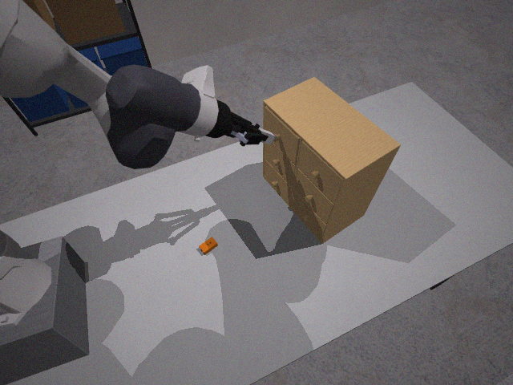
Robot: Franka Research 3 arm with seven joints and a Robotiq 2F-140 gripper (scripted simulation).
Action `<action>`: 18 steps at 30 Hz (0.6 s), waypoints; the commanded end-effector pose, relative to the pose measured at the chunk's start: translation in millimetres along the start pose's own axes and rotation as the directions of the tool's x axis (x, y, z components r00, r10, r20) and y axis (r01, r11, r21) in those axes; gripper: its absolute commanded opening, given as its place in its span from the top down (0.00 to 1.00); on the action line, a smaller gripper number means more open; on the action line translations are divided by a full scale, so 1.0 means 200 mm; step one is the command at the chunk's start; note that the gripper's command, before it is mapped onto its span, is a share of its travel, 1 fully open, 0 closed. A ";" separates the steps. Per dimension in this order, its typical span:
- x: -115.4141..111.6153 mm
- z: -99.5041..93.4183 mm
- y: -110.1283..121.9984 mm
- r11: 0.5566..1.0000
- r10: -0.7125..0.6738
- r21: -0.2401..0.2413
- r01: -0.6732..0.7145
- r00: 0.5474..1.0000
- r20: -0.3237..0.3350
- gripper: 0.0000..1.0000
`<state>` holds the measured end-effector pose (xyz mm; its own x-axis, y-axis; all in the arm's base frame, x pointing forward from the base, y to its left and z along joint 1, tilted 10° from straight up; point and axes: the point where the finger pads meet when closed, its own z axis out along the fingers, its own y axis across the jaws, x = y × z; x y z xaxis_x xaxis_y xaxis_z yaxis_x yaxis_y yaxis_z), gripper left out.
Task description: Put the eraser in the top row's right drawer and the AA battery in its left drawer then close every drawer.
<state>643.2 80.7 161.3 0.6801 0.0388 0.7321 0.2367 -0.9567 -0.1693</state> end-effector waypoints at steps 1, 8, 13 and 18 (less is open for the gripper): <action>0.00 0.01 0.00 1.000 0.003 0.000 -0.003 1.000 0.005 1.00; 0.00 0.02 0.00 1.000 0.003 0.000 -0.003 1.000 0.005 1.00; 0.00 0.02 0.00 1.000 0.003 0.000 -0.003 1.000 0.005 1.00; 0.00 0.02 0.00 1.000 0.003 0.000 -0.003 1.000 0.005 1.00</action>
